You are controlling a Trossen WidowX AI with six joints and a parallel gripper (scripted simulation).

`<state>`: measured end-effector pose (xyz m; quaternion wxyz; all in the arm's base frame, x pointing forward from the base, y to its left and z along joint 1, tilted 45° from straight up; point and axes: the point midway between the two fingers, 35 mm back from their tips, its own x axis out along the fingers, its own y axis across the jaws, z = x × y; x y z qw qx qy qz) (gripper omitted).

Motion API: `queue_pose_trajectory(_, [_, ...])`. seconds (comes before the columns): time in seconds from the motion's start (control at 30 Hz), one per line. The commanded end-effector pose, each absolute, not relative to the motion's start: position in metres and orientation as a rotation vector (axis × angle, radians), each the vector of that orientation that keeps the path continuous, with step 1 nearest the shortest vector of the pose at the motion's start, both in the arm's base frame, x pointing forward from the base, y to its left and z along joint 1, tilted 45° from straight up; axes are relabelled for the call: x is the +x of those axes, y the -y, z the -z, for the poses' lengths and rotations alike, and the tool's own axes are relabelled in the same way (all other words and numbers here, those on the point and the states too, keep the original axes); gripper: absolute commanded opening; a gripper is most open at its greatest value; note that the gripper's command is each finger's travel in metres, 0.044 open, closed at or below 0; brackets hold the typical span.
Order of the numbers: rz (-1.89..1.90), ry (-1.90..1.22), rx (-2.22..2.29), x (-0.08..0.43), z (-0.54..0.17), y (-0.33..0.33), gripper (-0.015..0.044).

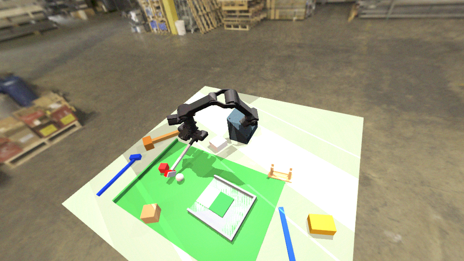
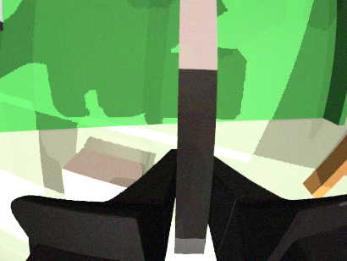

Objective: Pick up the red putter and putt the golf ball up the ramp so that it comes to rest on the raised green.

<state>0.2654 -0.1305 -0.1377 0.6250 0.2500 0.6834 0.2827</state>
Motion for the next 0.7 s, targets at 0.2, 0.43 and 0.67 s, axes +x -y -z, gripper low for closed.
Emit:
queue_pose_trajectory(0.2, [-0.644, -1.562, 0.576, 0.266, 0.145, 0.138, 0.0])
queue_pose_trajectory(0.43, [-0.64, -1.557, 0.58, 0.266, 0.154, 0.146, 0.0])
queue_pose_trajectory(0.67, [-0.645, -1.558, 0.584, 0.267, 0.146, 0.136, 0.0])
